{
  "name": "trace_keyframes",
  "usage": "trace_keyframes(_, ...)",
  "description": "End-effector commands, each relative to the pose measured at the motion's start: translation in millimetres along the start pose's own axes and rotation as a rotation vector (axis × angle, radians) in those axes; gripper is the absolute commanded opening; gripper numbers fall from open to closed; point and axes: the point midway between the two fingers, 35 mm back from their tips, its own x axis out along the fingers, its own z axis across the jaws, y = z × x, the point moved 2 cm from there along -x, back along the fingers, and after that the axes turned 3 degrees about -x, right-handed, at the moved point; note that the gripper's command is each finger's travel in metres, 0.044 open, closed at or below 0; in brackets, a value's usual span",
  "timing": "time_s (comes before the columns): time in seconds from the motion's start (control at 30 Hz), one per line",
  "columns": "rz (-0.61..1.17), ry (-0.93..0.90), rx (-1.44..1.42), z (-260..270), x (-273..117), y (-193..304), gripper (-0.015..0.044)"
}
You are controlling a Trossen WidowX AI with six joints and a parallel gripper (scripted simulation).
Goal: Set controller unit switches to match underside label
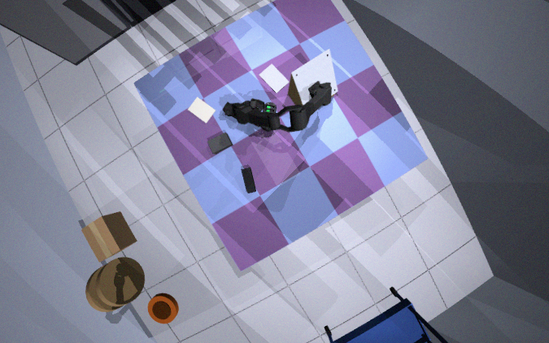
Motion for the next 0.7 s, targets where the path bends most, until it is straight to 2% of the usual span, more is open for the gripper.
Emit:
trace_keyframes(0.0,-0.005,0.014,0.016,-7,5,-3,0.0000)
trace_keyframes(0.43,-0.005,0.015,0.016,-20,9,-7,0.0000)
trace_keyframes(0.67,-0.004,-0.001,0.009,19,-34,1,0.0000)
